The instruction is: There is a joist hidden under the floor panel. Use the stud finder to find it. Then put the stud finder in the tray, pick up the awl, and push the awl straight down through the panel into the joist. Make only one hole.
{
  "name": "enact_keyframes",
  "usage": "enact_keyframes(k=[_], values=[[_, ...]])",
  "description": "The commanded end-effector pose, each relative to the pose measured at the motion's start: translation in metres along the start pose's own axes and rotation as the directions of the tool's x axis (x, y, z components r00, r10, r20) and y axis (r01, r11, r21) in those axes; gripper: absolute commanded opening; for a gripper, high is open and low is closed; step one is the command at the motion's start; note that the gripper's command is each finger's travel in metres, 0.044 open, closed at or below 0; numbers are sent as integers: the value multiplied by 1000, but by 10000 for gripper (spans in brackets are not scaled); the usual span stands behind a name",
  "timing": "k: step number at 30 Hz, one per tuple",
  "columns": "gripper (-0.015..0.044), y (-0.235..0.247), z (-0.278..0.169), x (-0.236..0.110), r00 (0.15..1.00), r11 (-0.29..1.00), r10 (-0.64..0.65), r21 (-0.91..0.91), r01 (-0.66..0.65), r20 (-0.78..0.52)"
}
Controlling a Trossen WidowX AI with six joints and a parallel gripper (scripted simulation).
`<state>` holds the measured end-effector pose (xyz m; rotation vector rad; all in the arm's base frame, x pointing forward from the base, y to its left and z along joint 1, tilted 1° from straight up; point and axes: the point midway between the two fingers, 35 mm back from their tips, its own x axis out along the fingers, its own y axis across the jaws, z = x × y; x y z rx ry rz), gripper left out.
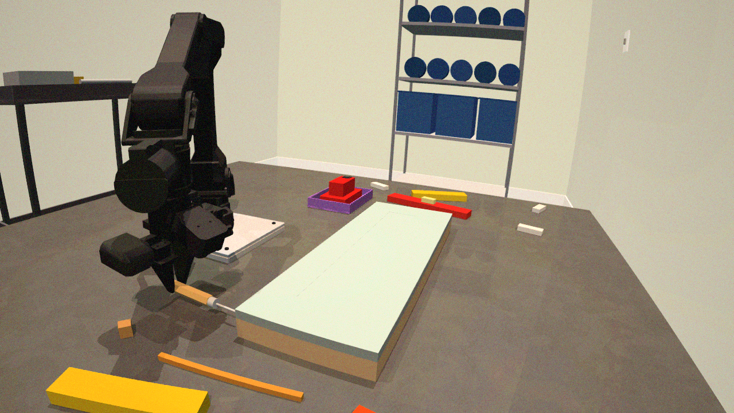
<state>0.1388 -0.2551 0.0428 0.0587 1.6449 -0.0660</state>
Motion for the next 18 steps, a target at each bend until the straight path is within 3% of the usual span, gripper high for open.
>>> enact_keyframes(k=[1,14,18], values=[[0,-4,1,-23,1000,1000,-16,4,16,8],[0,1,-7,-98,1000,1000,-16,4,16,8],[0,3,-9,-106,1000,1000,-16,4,16,7]])
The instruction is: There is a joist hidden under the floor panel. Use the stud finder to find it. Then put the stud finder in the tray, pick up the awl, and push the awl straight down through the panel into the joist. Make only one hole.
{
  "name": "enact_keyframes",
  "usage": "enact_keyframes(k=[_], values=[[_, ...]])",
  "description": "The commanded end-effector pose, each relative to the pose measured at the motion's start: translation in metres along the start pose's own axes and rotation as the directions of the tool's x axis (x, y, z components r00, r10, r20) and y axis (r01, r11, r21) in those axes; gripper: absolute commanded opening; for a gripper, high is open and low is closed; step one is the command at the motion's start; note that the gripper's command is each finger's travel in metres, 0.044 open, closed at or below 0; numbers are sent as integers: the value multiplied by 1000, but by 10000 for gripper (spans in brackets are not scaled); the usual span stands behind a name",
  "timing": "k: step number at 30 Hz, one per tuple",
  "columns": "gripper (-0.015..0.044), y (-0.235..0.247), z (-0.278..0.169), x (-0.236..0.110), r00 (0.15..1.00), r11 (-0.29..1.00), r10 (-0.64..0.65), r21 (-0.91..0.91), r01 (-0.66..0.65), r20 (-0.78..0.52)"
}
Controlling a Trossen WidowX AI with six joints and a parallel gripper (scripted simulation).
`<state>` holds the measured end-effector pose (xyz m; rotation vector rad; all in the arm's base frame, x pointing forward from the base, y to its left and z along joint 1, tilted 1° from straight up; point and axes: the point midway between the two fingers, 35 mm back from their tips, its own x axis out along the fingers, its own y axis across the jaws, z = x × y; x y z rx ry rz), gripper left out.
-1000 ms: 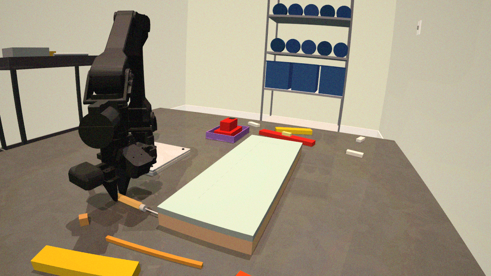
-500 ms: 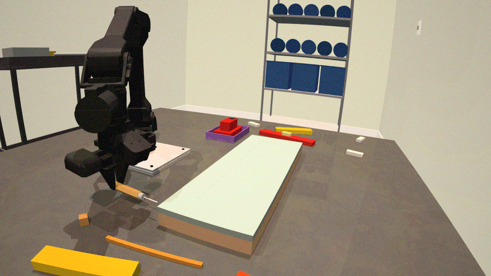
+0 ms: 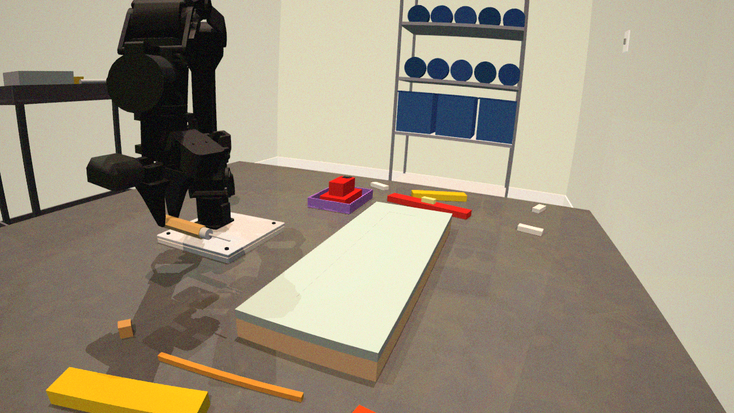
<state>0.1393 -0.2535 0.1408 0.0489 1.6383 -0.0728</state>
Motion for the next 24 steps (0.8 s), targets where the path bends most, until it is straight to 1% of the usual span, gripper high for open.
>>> enact_keyframes(k=[1,3,6,11,18,24], values=[[0,1,-2,-8,1000,1000,-11,-2,11,0],[0,-1,0,-8,999,999,-37,-39,37,-4],[0,-7,6,-8,994,983,-113,-147,110,-12],[0,-20,20,-11,963,902,-269,-354,245,-17],[0,-33,40,-22,882,709,-472,-596,377,-4],[0,-39,58,-36,782,510,-623,-749,423,18]])
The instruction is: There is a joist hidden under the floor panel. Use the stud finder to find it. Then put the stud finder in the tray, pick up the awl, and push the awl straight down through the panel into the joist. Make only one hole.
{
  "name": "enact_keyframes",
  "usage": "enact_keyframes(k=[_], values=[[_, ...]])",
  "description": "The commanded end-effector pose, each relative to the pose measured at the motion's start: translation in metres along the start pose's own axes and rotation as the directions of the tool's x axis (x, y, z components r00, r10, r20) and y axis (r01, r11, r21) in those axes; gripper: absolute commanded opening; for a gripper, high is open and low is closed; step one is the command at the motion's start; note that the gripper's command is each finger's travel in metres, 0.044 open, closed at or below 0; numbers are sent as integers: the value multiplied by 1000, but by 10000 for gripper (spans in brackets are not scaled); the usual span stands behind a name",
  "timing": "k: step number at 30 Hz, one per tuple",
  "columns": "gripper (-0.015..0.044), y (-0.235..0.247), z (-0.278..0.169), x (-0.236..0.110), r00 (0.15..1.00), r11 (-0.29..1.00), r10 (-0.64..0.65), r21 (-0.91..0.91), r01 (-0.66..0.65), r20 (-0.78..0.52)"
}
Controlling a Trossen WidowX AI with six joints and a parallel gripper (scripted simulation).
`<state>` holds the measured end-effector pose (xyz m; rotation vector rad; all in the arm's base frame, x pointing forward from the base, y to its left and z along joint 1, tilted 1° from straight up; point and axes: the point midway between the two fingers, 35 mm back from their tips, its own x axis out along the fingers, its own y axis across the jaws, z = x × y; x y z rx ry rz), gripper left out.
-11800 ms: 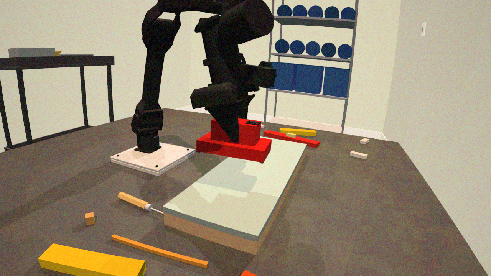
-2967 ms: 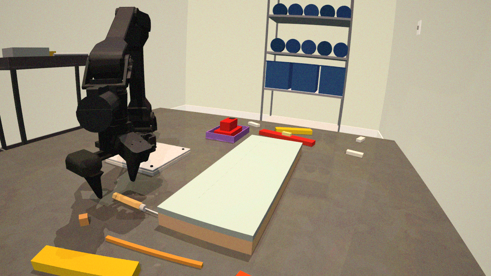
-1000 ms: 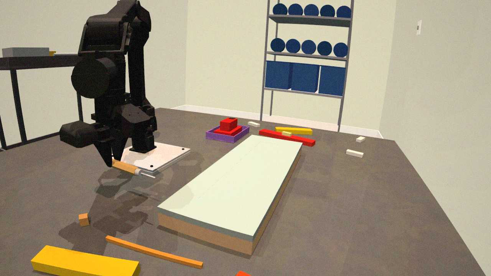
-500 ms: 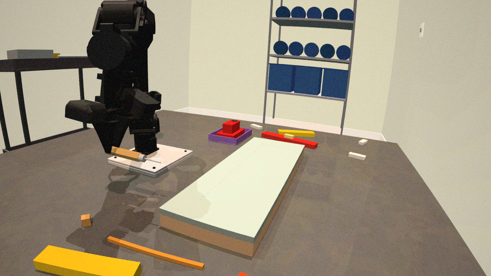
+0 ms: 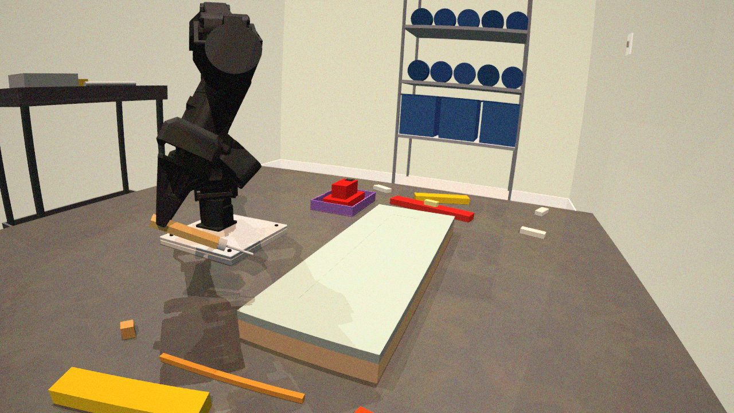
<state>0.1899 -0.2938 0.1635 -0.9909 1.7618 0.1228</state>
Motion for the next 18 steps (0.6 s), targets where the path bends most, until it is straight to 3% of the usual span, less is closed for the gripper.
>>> enact_keyframes(k=[1,9,18], values=[[0,-13,0,-10,993,988,-99,-123,90,-70],[0,-37,6,-32,940,909,-279,-370,192,-199],[0,-53,12,-65,838,794,-437,-578,189,-327]])
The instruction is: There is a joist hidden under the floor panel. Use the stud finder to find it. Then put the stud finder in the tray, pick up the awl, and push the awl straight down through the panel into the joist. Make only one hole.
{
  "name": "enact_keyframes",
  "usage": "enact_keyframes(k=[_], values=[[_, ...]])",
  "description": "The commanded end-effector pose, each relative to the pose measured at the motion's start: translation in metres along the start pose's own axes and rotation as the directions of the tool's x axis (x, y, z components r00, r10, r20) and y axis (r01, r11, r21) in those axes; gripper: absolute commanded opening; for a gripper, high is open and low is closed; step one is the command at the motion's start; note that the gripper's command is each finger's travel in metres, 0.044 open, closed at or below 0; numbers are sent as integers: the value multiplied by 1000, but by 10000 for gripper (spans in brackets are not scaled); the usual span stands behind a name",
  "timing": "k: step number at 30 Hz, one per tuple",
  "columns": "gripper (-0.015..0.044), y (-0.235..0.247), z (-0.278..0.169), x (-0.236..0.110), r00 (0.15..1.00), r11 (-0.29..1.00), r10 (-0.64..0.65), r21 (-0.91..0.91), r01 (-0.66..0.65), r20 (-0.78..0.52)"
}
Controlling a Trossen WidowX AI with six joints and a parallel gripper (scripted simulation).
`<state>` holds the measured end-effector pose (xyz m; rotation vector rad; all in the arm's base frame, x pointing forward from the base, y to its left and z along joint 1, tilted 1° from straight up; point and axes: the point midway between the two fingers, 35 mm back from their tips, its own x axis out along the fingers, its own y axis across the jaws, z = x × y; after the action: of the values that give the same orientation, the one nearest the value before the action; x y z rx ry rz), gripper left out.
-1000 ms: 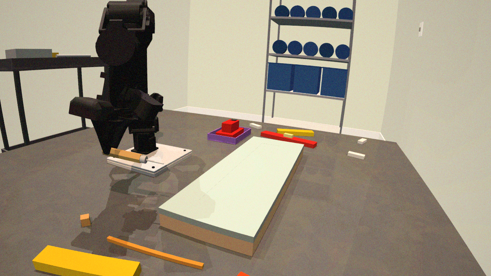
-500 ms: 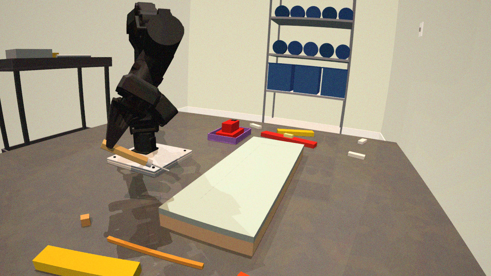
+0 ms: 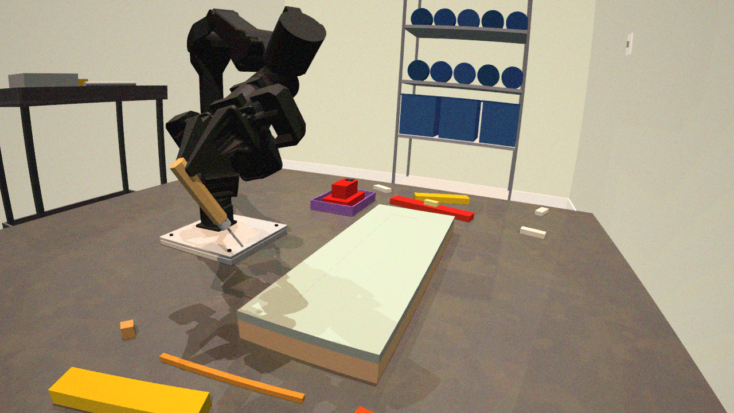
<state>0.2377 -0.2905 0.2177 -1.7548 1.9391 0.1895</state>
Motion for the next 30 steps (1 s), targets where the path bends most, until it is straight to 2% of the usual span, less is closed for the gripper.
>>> enact_keyframes(k=[1,11,12,18,30], values=[[0,-7,-10,-14,995,997,-30,-77,23,-93],[0,-16,-23,-49,959,969,-65,-247,-6,-277],[0,-18,-16,-39,972,975,-64,-221,12,-228],[0,-34,7,-46,980,978,-49,-210,7,-193],[0,-61,54,-71,983,977,-20,-211,-19,-181]])
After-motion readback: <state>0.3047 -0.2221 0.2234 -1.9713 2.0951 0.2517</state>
